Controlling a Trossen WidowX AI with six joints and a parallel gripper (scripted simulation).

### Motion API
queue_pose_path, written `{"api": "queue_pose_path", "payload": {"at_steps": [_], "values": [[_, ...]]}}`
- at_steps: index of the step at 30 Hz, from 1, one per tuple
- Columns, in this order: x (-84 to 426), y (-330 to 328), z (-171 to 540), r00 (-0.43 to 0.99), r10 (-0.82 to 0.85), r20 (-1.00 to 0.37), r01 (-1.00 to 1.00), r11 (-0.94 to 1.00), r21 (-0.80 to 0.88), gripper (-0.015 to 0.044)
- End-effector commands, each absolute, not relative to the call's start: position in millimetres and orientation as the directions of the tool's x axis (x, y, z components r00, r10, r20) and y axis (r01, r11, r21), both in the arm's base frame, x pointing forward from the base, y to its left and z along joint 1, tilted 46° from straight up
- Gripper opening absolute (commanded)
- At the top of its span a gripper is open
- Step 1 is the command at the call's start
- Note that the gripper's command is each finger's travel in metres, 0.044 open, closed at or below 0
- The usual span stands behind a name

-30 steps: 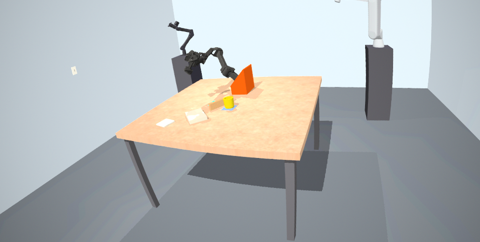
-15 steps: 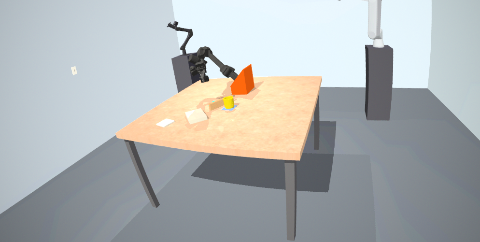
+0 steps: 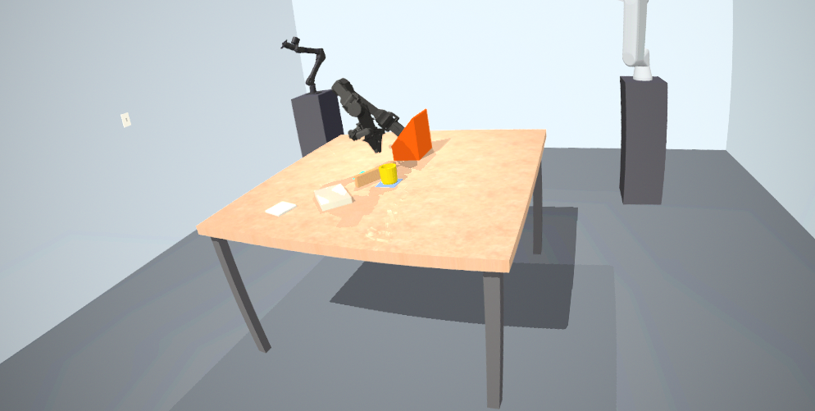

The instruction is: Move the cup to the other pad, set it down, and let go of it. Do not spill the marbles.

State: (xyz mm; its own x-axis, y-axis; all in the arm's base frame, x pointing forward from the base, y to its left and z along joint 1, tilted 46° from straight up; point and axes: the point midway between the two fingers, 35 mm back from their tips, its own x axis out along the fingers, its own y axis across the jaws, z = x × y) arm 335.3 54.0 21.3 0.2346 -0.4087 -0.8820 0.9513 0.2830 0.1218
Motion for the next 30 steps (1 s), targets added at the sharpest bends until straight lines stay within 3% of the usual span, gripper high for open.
{"api": "queue_pose_path", "payload": {"at_steps": [1,30], "values": [[304,58,-28,0.018,-0.709,-0.705,1.000,0.002,0.024,0.0167],[307,43,-43,0.016,-0.715,-0.699,1.000,-0.002,0.024,0.0167]]}}
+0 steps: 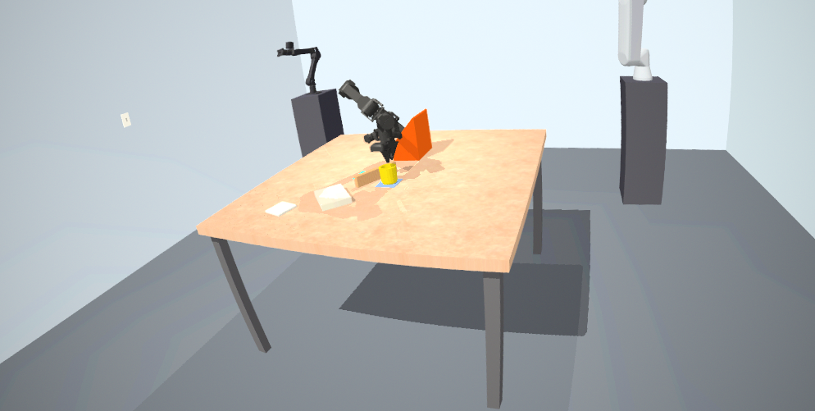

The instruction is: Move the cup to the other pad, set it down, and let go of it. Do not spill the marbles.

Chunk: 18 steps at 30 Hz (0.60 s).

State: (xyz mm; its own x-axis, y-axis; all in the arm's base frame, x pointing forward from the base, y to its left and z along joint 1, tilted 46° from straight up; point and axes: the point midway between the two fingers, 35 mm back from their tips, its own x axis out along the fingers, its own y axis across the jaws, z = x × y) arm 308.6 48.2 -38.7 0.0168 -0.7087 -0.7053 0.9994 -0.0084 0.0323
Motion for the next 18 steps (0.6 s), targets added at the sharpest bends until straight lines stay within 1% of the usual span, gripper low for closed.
{"api": "queue_pose_path", "payload": {"at_steps": [1,18], "values": [[307,42,-44,0.016,-0.715,-0.699,1.000,-0.002,0.025,0.0167],[308,22,-63,0.016,-0.716,-0.698,1.000,-0.002,0.025,0.0167]]}}
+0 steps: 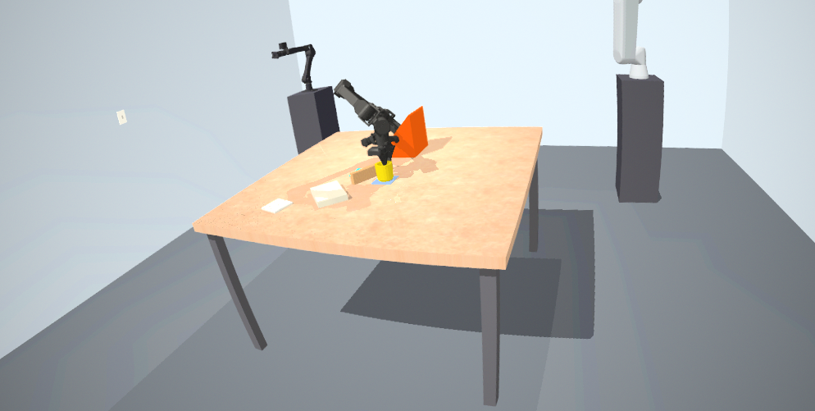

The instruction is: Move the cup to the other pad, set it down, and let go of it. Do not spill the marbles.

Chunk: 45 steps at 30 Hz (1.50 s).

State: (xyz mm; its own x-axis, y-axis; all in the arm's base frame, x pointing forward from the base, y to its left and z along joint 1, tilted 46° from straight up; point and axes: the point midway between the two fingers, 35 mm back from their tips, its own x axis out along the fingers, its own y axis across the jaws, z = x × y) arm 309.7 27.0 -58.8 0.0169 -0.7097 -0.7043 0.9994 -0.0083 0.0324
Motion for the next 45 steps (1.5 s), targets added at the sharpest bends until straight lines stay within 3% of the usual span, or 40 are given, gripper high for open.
{"api": "queue_pose_path", "payload": {"at_steps": [1,13,37,45], "values": [[308,21,-64,0.016,-0.716,-0.698,1.000,-0.002,0.025,0.0167],[307,12,-71,0.016,-0.717,-0.697,1.000,-0.002,0.025,0.0167],[308,14,-70,0.015,-0.712,-0.702,0.999,-0.010,0.031,0.0000],[309,31,-55,0.015,-0.711,-0.703,1.000,-0.007,0.028,0.0000]]}}
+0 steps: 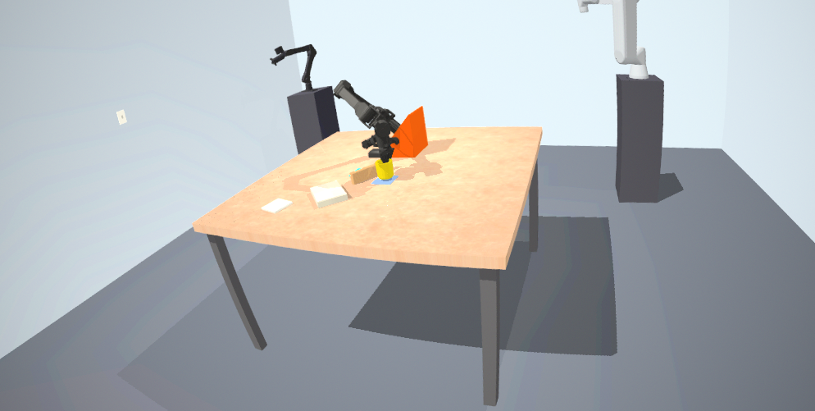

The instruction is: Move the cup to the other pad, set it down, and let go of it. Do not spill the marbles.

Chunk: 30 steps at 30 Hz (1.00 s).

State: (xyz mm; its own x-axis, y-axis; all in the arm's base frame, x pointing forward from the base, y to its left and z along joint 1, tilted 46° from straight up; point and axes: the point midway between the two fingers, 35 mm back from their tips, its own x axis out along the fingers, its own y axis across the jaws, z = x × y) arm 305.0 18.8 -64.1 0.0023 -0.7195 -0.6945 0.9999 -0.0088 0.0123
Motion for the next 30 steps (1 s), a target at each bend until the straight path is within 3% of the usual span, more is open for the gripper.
{"api": "queue_pose_path", "payload": {"at_steps": [1,12,30], "values": [[309,34,-52,0.015,-0.711,-0.703,1.000,-0.006,0.028,0.0000],[304,67,-20,0.015,-0.715,-0.699,1.000,-0.002,0.024,0.0000],[301,64,-21,0.014,-0.720,-0.694,1.000,0.004,0.016,0.0000]]}}
